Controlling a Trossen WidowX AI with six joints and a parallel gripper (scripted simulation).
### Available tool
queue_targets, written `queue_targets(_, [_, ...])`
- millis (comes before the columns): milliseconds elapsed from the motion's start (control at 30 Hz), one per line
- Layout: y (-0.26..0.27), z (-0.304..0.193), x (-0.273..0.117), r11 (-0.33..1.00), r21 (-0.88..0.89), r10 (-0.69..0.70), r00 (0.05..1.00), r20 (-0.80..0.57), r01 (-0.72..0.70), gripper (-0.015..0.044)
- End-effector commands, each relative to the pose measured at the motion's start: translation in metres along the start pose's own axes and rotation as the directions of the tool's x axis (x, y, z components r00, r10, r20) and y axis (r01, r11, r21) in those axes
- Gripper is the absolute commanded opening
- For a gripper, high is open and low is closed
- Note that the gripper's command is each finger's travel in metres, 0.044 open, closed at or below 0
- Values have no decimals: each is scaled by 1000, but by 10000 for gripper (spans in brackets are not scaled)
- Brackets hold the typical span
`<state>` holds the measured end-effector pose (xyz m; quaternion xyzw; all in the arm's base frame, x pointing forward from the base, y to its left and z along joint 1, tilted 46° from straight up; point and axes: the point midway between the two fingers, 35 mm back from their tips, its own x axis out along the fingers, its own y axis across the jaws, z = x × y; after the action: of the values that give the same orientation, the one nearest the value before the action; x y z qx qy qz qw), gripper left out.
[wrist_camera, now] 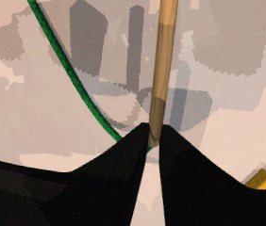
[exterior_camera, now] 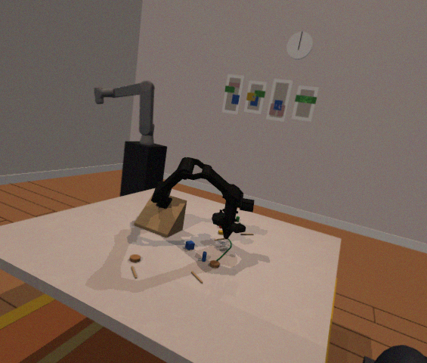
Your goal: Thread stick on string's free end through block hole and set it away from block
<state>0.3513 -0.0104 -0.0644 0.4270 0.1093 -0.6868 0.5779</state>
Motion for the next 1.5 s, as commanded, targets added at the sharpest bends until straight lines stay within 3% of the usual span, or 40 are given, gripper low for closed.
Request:
queue_targets(0, [-4,4,3,1000,-5,3,1000,1,-3,0])
queue_targets(1467, [-13,44,13,1000,-7,1,1000,-2,-1,0])
